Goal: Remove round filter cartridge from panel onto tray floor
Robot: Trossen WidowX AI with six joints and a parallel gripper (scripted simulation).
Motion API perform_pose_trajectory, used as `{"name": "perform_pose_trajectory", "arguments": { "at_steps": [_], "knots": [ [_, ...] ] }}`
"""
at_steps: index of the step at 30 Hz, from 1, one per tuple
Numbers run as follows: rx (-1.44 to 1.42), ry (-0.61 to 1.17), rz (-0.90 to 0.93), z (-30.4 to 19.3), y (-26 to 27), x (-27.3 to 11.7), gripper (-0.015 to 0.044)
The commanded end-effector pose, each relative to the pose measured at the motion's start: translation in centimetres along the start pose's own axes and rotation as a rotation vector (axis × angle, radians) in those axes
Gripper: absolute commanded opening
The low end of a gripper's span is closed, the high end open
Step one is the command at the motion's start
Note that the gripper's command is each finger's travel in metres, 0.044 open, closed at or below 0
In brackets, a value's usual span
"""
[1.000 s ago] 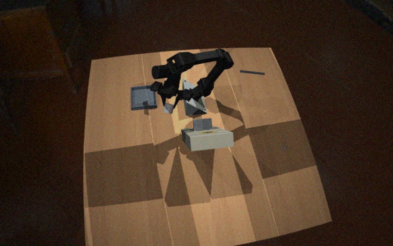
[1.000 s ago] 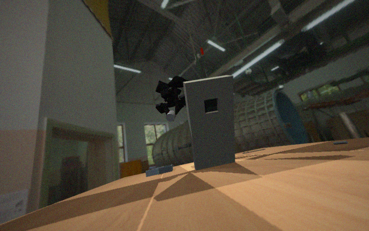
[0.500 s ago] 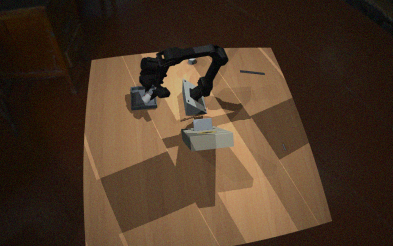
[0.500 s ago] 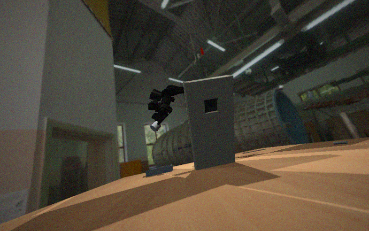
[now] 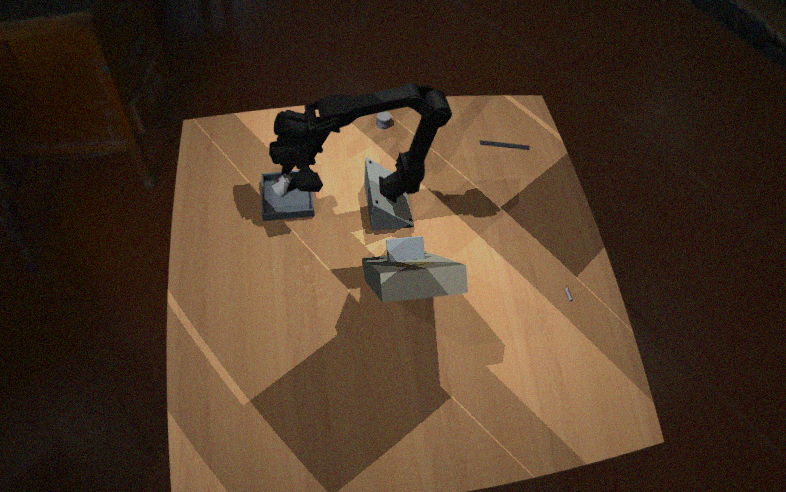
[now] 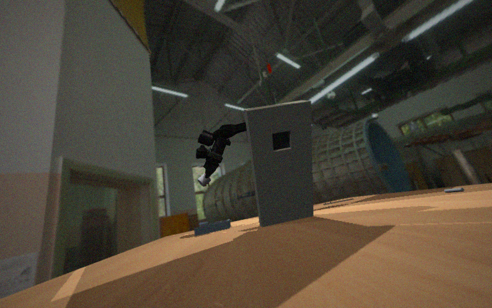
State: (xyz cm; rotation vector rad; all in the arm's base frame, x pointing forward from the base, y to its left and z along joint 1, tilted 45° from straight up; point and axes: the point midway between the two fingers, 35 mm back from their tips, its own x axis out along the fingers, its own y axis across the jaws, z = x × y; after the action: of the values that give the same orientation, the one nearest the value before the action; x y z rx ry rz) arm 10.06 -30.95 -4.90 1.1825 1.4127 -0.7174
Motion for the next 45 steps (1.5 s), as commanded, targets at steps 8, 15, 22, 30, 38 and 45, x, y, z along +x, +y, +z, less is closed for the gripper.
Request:
{"name": "perform_pose_trajectory", "arguments": {
  "at_steps": [8, 15, 22, 30, 38, 45],
  "knots": [
    [0.199, -0.007, -0.119, -2.9, -6.3, 3.9, 0.0],
    [0.331, -0.002, -0.195, -5.8, -9.7, 6.3, 0.0],
    [0.415, 0.003, -0.243, -8.0, -11.5, 7.7, 0.0],
    [0.415, 0.003, -0.244, -9.4, -11.7, 10.6, 0.0],
    [0.415, 0.004, -0.244, -11.8, -11.5, 14.1, 0.0],
    [0.418, 0.017, -0.237, -11.8, -11.4, 13.9, 0.0131]
  ]
}}
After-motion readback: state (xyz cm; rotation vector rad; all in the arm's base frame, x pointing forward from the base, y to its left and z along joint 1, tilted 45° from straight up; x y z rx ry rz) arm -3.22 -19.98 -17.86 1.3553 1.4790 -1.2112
